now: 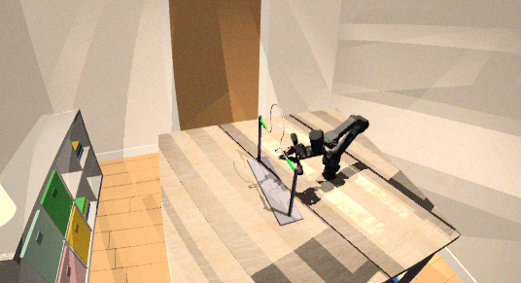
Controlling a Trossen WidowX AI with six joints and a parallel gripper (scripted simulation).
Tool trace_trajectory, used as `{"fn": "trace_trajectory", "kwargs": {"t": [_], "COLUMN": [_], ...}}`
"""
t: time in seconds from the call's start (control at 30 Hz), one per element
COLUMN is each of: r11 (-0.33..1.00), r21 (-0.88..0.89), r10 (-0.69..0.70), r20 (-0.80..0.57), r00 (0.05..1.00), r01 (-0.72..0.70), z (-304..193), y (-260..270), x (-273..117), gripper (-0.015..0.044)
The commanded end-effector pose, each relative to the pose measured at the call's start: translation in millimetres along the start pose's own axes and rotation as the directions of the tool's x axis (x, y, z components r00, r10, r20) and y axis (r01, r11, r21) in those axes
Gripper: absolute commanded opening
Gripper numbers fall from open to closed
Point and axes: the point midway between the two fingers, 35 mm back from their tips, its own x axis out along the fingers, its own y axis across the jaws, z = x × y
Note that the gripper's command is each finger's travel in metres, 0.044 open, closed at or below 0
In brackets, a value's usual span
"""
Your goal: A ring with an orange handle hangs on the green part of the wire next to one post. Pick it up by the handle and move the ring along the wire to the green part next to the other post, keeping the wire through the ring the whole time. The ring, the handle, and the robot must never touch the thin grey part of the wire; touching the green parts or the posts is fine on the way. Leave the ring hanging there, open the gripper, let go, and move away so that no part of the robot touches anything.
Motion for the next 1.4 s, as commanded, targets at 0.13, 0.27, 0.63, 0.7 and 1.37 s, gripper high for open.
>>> {"fn": "trace_trajectory", "kwargs": {"t": [0.13, 0.27, 0.63, 0.7, 1.37], "r11": [0.987, 0.969, 0.901, 0.889, 0.827], "r21": [0.140, 0.218, 0.387, 0.408, 0.504], "r10": [0.085, 0.127, 0.219, 0.230, 0.282], "r20": [-0.016, -0.018, -0.010, -0.008, 0.008], "r00": [0.996, 0.992, 0.976, 0.973, 0.959], "r01": [-0.082, -0.120, -0.198, -0.207, -0.248], "z": [-1.9, 0.7, 11.7, 13.9, 30.8], "y": [30.1, 44.5, 76.9, 81.4, 110.3], "x": [-2.5, -5.9, -16.0, -17.8, -30.6], "gripper": [-0.0150, -0.0150, -0.0150, -0.0150, -0.0150]}}
